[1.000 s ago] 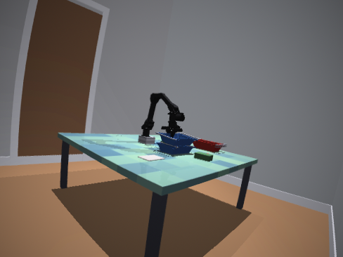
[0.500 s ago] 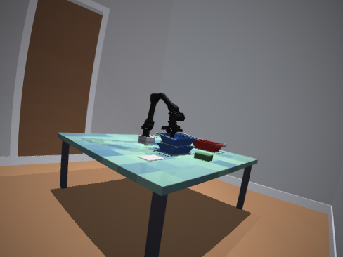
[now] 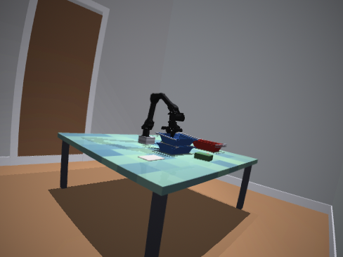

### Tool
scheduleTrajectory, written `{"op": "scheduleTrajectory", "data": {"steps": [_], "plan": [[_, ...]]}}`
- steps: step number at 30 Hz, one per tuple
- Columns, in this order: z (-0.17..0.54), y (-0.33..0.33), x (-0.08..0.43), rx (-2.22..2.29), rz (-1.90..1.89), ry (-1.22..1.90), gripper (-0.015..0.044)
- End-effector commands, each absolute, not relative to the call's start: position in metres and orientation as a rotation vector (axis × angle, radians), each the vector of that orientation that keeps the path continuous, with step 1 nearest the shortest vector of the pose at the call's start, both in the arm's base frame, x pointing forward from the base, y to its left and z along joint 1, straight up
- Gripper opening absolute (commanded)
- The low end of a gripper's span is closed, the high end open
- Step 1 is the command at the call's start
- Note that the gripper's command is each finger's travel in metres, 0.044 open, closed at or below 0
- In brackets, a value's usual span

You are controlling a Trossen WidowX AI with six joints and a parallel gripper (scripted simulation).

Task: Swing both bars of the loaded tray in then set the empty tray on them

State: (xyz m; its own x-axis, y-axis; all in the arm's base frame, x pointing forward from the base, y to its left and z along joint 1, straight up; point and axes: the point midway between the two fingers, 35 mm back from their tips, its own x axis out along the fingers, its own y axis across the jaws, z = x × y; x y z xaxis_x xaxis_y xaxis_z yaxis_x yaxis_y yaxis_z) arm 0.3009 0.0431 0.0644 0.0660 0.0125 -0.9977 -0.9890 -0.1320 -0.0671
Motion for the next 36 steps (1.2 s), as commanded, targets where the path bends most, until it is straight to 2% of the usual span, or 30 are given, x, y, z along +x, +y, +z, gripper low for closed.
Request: {"op": "scheduleTrajectory", "data": {"steps": [1,29,36], "plan": [[0.0557,0.0423,0.2939,-1.314,1.288,1.121,0.0029],[0.0557,0.0423,0.2939,-1.314,1.288,1.121,0.0440],[0.0568,0.0422,0.2945,-1.315,1.288,1.119,0.0440]]}}
